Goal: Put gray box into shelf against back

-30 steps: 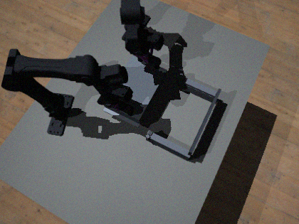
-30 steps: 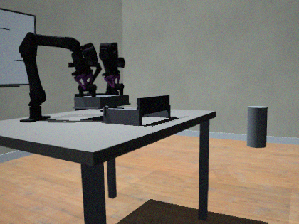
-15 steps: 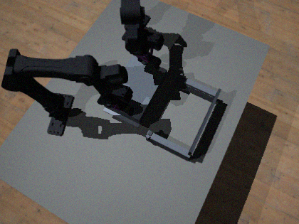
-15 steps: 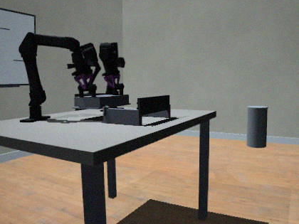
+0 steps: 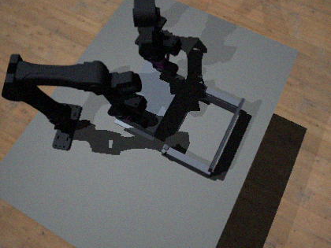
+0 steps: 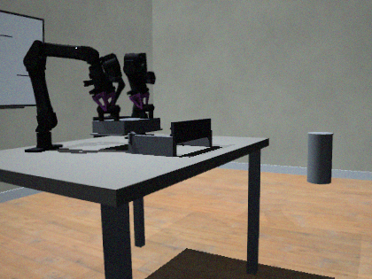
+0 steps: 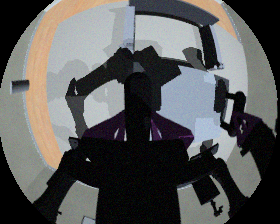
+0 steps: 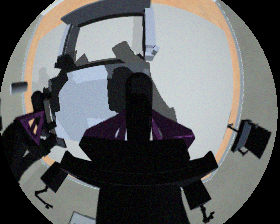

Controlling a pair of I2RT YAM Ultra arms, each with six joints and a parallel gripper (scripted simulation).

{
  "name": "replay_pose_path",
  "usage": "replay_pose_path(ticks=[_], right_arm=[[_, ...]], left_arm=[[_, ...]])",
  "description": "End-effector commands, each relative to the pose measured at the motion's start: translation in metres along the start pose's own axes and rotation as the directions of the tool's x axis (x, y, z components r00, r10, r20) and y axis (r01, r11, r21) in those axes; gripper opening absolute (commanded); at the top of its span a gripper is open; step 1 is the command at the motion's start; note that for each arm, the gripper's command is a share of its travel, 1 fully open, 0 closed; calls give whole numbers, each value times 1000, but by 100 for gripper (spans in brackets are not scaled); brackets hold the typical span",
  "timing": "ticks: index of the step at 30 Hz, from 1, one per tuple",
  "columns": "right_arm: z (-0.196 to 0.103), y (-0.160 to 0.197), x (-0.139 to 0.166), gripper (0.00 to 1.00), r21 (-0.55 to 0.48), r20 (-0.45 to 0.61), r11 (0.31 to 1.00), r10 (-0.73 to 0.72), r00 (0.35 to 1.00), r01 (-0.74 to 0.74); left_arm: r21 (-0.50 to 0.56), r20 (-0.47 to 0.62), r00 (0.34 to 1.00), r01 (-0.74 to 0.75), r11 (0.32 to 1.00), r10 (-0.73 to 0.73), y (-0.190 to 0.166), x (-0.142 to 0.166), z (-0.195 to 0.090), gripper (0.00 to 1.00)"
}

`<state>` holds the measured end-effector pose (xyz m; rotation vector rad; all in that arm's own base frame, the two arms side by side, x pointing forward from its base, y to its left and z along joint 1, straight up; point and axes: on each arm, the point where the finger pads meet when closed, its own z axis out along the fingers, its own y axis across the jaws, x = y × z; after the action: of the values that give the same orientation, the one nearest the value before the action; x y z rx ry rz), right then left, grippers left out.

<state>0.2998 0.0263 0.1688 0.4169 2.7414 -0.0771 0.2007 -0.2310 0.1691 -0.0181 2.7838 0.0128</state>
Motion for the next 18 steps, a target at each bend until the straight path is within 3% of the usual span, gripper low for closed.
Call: replay_pose_path(ticks=[1,18], right_arm=[[-28,11,-33,15,-53,159,999,7,987,2],[-35,6,-38,15,-50,165,999,13,986,-5]], left_arm=[[89,121,992,25,996,-36,-9,-28,-26,15],[71,129,991,40,997,-48,-4,-32,-30,15]])
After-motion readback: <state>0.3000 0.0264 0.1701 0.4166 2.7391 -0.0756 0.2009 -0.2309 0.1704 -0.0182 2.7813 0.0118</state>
